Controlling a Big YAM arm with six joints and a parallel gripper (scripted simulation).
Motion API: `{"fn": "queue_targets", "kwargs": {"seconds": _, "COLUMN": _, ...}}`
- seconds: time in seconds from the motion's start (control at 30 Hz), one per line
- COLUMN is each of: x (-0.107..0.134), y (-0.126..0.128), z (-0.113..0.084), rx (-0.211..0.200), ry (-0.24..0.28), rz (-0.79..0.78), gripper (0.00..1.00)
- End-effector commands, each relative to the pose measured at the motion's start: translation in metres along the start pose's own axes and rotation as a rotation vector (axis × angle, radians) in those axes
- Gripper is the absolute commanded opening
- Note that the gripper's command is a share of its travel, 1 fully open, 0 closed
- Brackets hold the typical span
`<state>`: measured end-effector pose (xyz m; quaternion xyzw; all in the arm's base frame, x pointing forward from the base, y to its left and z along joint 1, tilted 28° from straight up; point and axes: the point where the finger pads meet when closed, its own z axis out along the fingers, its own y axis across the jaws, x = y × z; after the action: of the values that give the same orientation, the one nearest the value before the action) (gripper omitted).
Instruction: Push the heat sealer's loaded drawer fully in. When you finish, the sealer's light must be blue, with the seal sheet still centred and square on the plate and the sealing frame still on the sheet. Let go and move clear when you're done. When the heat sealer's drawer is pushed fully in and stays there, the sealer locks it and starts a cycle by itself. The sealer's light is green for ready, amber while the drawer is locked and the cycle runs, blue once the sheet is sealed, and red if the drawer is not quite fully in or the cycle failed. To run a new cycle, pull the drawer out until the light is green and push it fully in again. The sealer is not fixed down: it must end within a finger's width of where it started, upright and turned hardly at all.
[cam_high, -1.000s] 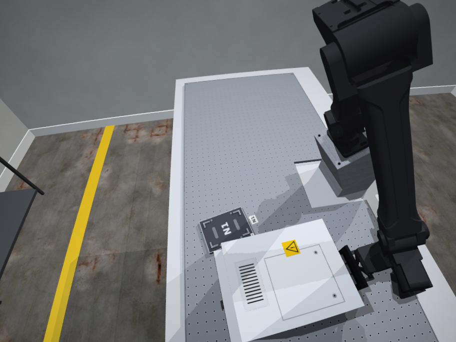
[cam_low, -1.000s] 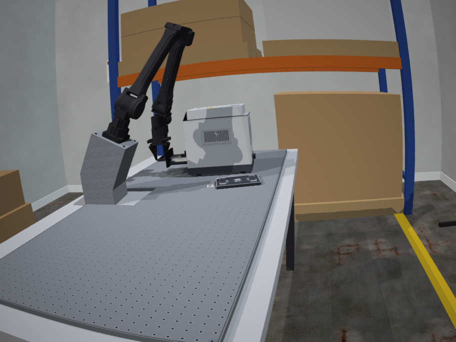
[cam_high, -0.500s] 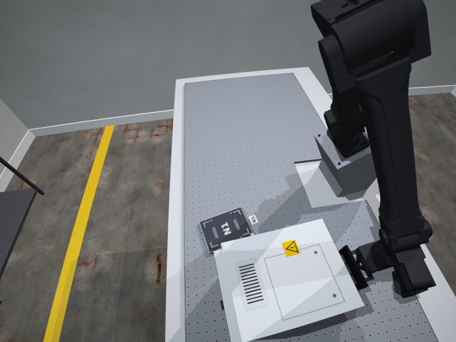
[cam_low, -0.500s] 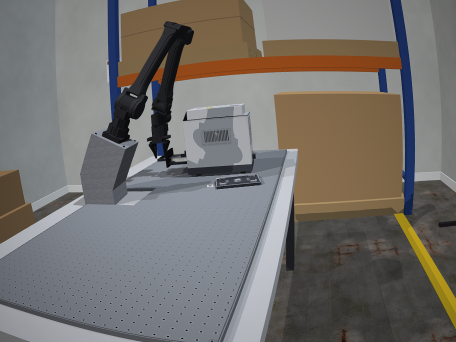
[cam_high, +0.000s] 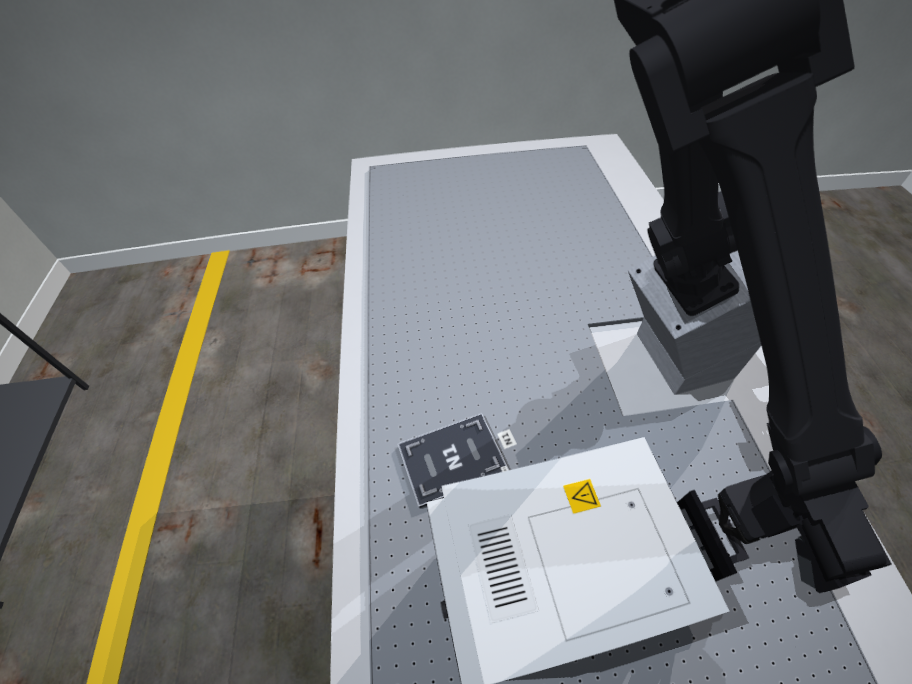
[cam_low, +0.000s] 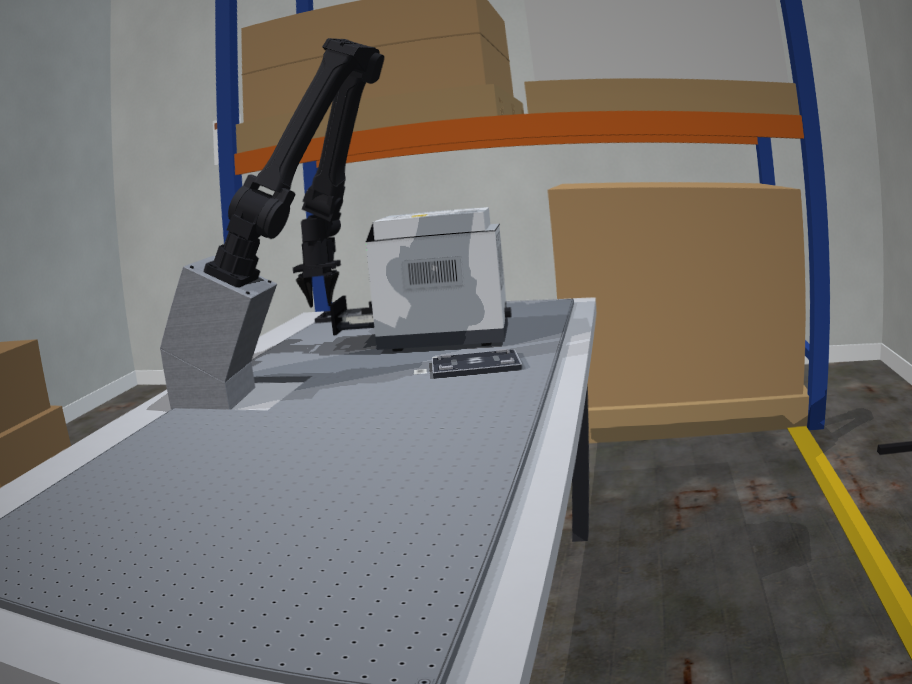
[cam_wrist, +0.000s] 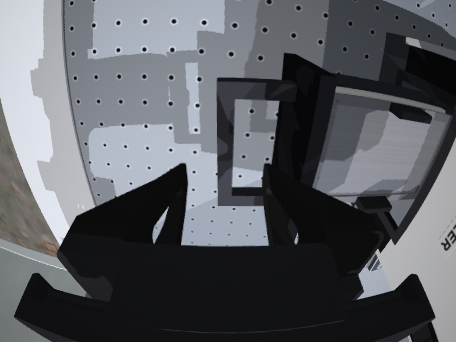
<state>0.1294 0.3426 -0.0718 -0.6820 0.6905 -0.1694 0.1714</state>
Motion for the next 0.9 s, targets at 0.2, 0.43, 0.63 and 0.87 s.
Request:
{"fn": "queue_targets", "kwargs": {"seconds": 0.2, "x": -0.018, "y": -0.003, "z": -0.027, "rx": 0.006, "ry": -0.042, "rz": 0.016, "gripper": 0.45}}
{"fn": "queue_targets", "kwargs": {"seconds": 0.43, "x": -0.021, "y": -0.004, "z": -0.04, "rx": 0.007, "ry": -0.048, "rz": 0.019, "gripper": 0.45}}
{"fn": "queue_targets", "kwargs": {"seconds": 0.63, "x": -0.018, "y": -0.005, "z": -0.037, "rx": 0.006, "ry": -0.034, "rz": 0.022, "gripper": 0.45}}
{"fn": "queue_targets", "kwargs": {"seconds": 0.87, "x": -0.018, "y": -0.005, "z": -0.037, "rx": 0.005, "ry": -0.037, "rz": 0.018, "gripper": 0.45}}
